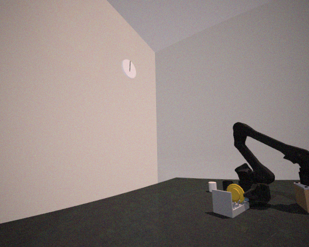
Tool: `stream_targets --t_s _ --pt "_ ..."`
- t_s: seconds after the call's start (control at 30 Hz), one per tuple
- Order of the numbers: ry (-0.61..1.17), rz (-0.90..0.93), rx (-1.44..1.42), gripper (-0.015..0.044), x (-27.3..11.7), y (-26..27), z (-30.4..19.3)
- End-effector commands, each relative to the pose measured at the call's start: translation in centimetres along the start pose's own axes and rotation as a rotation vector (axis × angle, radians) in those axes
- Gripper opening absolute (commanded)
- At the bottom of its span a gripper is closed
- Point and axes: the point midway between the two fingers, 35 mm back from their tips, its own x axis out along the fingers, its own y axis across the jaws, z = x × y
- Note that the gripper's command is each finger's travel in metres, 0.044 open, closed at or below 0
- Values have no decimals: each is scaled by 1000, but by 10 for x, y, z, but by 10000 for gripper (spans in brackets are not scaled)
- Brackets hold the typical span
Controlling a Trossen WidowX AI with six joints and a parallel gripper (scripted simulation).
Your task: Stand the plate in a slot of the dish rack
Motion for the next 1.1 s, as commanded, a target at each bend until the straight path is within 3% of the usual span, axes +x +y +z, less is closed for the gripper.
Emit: stream_targets --t_s 0.0,0.27,0.77,1.07 --pt "0 0 -2 0 0 0 2" --pt "0 0 -2 0 0 0 2" --pt "0 0 -7 394 0 -1 2" --pt "-1 -1 -5 400 0 -2 6"
